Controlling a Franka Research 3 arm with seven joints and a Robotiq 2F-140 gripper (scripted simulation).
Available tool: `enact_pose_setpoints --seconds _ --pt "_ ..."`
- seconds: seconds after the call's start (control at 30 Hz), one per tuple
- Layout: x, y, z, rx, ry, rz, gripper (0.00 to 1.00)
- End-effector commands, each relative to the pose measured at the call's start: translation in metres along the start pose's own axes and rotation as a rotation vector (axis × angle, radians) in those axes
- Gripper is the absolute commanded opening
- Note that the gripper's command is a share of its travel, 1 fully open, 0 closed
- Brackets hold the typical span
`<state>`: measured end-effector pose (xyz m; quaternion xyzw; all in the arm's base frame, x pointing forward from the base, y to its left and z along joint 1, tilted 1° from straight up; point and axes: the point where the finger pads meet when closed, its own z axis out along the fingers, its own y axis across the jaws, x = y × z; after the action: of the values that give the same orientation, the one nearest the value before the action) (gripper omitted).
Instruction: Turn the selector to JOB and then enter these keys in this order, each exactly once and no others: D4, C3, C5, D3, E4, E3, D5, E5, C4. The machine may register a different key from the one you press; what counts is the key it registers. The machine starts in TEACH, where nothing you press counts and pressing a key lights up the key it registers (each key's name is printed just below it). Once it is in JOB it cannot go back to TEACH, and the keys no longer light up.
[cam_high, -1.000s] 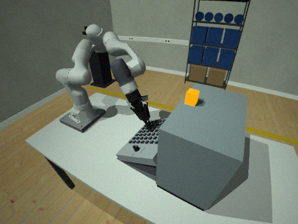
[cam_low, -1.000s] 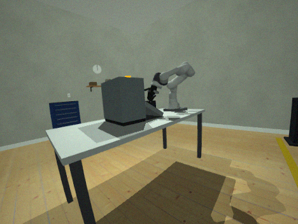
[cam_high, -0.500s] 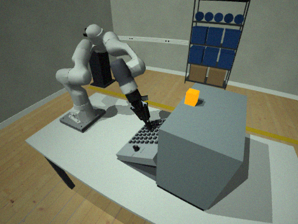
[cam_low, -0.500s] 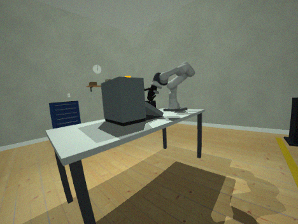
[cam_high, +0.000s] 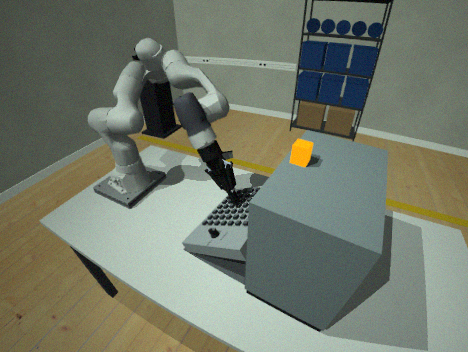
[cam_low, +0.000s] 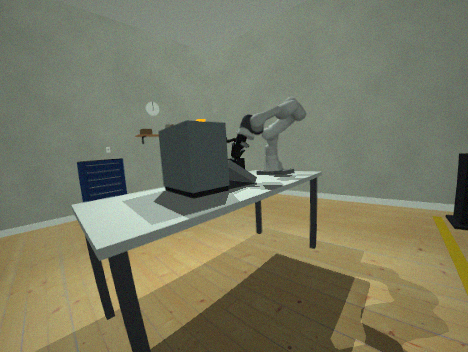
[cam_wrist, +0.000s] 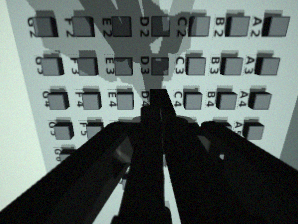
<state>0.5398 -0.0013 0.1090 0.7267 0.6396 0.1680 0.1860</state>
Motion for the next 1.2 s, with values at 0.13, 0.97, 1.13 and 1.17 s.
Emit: enact_pose_setpoints --seconds 0.13,0.97,1.13,1.17 --pt "-0.0007 0.0016 0.0027 -0.004 -0.003 -0.006 0.10" --pt "-0.0007 0.0017 0.0069 -0.005 -0.003 -0.006 0.10" --pt "-0.0007 0.0017 0.0069 -0.005 -0.003 -0.006 0.10" --pt "-0.0007 0.0017 0.0069 -0.005 -0.003 -0.006 0.10"
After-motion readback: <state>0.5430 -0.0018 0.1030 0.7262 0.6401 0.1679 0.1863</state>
